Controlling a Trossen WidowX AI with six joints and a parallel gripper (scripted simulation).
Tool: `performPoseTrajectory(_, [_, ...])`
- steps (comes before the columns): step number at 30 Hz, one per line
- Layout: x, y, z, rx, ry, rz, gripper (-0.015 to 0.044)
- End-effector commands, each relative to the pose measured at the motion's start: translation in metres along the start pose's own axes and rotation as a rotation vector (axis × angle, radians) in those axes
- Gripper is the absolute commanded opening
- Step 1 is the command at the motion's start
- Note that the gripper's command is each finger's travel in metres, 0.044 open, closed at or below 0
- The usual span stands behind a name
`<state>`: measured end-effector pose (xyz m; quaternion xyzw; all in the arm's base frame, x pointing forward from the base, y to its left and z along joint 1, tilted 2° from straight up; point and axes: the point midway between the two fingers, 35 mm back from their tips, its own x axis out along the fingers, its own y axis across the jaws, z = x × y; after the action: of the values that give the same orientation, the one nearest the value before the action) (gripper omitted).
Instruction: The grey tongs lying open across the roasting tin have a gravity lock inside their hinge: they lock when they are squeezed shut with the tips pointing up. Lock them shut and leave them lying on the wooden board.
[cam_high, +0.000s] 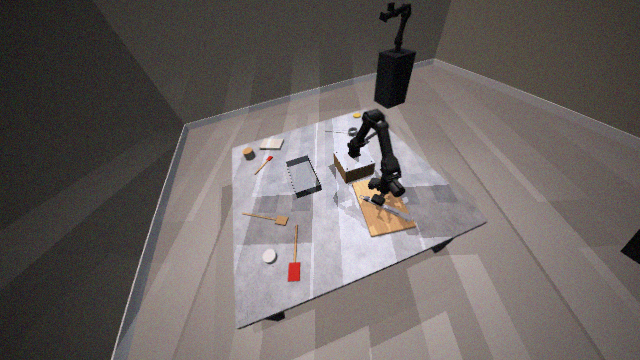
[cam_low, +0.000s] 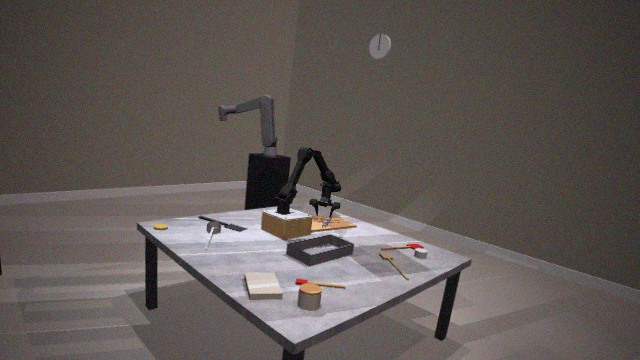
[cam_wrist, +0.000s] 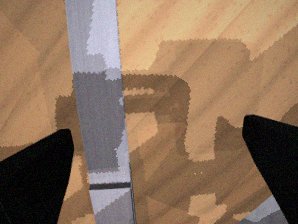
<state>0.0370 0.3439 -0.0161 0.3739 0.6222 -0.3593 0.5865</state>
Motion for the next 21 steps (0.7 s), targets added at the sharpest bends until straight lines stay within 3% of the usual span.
performPoseTrajectory(1, [0.000, 0.000, 0.000, 0.000, 0.000, 0.000, 0.0440])
performPoseTrajectory(6, [-0.017, 0.001, 0.015, 0.000, -0.001, 0.000, 0.0440])
performPoseTrajectory(15, [-0.090, -0.015, 0.102, 0.003, -0.005, 0.003, 0.0440])
performPoseTrajectory(21, [-0.112, -0.036, 0.145, 0.005, -0.007, 0.003, 0.0440])
